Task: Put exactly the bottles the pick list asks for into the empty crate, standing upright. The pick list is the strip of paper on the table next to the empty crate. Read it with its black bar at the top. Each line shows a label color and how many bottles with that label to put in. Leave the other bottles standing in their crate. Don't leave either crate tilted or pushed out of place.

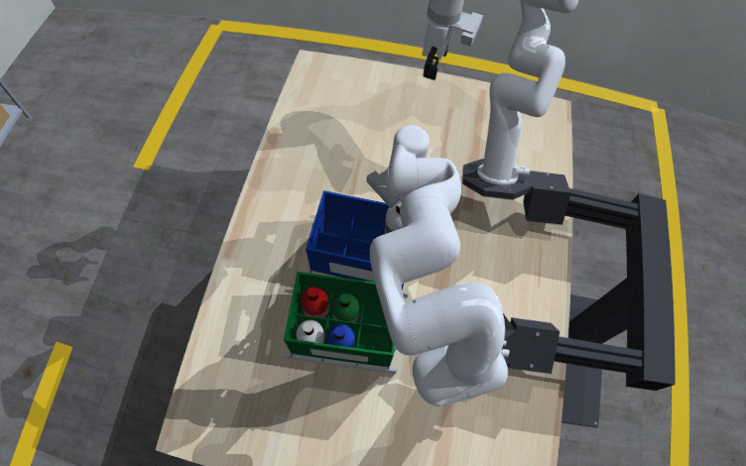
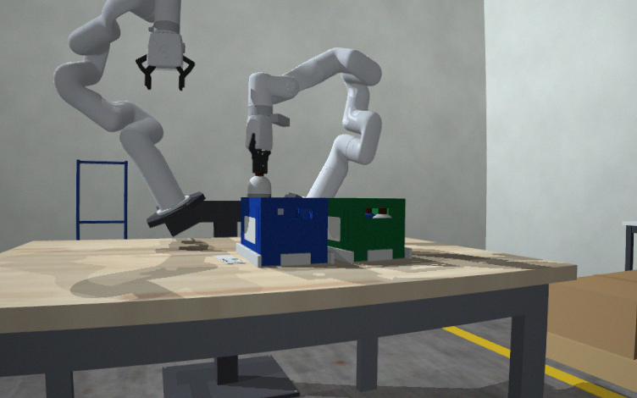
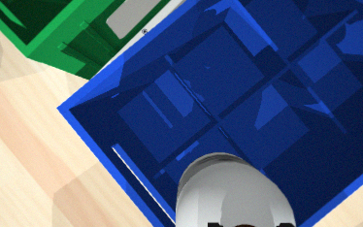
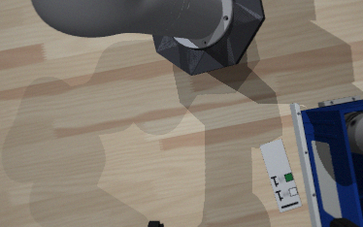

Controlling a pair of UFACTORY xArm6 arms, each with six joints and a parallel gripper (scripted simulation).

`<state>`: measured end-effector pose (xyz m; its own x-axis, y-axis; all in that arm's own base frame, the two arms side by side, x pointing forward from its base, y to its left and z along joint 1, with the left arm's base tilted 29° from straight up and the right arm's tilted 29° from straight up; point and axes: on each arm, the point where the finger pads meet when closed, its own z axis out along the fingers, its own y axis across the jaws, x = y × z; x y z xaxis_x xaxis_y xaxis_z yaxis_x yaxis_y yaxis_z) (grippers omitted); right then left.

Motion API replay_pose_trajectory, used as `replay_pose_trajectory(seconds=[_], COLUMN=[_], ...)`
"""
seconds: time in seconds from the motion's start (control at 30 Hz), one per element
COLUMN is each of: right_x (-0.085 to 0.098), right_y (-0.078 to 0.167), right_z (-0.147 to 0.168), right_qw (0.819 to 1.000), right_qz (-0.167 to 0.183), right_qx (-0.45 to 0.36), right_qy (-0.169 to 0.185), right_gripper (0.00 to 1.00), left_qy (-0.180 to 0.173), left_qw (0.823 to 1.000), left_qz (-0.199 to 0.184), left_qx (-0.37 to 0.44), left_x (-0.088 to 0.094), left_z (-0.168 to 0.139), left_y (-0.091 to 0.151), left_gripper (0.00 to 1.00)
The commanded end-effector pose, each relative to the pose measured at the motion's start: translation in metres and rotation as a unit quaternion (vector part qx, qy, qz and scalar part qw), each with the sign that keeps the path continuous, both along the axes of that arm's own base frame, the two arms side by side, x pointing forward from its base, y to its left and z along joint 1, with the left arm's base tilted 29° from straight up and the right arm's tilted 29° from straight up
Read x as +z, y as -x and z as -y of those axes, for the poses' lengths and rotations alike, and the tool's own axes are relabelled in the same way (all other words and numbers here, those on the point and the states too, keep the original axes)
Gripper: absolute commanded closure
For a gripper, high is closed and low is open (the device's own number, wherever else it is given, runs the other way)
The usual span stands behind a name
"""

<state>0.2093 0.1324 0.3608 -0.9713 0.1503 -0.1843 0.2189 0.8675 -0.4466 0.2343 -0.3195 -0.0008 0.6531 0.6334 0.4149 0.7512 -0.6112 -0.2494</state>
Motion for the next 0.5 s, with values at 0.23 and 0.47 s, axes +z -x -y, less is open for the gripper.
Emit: replay_pose_trajectory(seconds=[0.23,0.47], right_x=[0.001,0.001], right_y=[0.0,0.0], right_z=[0.0,0.0], right_qw=[1.0,1.0], right_qz=[0.001,0.001], right_qx=[0.0,0.0], right_qy=[-0.001,-0.001], right_gripper=[0.0,0.0], left_qy=[0.002,0.002], left_qw=[1.0,1.0], left_qz=[0.001,0.001], left_qx=[0.0,0.0], left_x=[-0.009,-0.013], left_z=[-0.003,-0.006], left_y=[-0.002,-0.002], left_gripper=[1.0,1.0])
